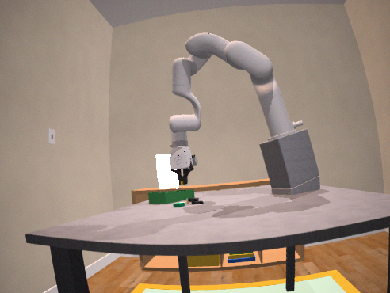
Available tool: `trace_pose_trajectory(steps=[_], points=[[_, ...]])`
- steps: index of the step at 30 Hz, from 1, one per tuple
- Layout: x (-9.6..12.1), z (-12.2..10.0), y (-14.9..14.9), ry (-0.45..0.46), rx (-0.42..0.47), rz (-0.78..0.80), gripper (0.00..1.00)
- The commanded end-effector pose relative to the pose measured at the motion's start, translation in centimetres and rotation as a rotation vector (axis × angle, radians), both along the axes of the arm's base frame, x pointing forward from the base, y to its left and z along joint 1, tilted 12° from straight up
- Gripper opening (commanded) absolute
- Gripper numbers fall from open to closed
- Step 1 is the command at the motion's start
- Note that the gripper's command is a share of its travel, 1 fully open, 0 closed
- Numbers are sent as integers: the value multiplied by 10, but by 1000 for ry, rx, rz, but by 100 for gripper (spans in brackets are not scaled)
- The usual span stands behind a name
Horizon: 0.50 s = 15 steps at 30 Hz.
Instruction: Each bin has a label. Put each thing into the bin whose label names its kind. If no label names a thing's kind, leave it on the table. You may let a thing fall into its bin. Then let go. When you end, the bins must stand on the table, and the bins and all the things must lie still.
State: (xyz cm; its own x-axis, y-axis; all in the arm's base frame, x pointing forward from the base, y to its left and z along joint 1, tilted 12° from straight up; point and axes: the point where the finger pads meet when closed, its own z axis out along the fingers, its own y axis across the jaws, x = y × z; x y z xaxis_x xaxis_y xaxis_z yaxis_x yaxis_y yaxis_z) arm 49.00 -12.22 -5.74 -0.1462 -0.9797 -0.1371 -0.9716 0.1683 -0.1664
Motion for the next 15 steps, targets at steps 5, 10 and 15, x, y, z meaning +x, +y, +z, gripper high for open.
trace_pose_trajectory(steps=[5, 10, 15], points=[[3, -6, 0, -2, -1, -1, 0], [4, -12, 1, -2, -1, -1, 0], [6, -22, 2, -2, -1, -1, 0]])
